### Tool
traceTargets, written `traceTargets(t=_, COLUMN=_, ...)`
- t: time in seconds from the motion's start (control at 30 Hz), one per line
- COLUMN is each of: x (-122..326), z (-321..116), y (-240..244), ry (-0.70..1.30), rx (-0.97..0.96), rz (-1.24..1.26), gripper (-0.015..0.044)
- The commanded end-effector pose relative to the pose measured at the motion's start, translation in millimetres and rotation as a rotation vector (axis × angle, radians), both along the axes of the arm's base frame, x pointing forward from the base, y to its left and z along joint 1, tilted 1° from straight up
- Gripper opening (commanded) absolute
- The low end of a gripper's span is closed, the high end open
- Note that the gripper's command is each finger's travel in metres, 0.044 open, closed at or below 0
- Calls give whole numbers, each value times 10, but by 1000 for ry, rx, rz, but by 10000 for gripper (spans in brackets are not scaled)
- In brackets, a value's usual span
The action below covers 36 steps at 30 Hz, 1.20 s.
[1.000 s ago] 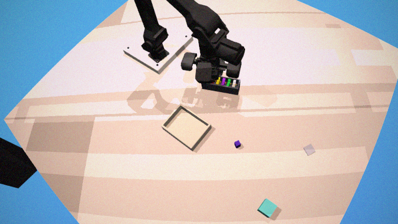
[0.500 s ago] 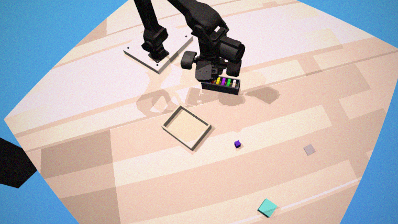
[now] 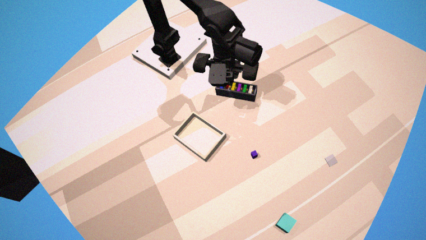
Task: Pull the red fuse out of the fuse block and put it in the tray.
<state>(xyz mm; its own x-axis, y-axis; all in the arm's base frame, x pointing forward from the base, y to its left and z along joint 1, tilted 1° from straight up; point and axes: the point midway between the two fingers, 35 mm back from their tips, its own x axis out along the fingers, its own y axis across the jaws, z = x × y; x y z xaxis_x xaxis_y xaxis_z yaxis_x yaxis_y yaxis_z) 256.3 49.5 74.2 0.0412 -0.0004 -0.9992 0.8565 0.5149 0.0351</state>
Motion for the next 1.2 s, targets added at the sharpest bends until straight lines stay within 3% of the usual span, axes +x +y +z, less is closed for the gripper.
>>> traceTargets(t=0.0, x=-4, z=26, y=4, ry=1, rx=3, rz=-3, gripper=0)
traceTargets(t=1.17, x=-19, z=287, y=3, ry=2, rx=4, rz=-4, gripper=0)
